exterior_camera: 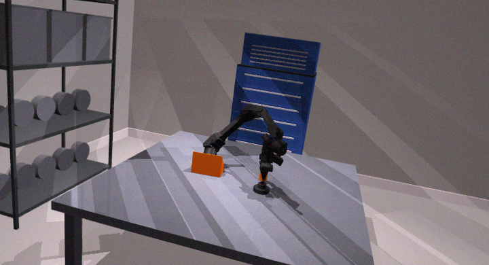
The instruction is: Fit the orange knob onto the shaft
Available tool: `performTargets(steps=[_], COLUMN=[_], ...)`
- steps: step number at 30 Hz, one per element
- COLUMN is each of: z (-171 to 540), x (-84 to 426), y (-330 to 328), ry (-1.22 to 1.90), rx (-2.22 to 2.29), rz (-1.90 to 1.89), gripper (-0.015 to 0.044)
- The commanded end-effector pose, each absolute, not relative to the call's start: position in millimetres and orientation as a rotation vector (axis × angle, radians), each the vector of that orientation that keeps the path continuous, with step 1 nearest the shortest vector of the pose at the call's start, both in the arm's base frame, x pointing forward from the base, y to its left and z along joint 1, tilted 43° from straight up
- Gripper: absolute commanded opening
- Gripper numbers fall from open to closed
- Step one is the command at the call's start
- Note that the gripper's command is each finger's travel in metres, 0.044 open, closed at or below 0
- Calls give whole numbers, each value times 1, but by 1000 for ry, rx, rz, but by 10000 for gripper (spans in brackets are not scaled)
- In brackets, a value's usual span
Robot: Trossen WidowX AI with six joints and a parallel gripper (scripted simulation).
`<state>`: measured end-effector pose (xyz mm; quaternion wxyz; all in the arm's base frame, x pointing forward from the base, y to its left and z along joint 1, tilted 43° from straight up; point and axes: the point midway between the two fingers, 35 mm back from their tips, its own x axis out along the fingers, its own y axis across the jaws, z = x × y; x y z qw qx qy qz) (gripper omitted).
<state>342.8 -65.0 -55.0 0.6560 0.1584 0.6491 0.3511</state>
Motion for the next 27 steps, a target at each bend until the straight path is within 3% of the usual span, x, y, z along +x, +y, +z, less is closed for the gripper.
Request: performTargets(steps=[1,27], z=[-53,-54], x=[340,346], y=[-64,-67], ry=[1415,1409], rx=[267,259], rz=[883,890], gripper=[0,0])
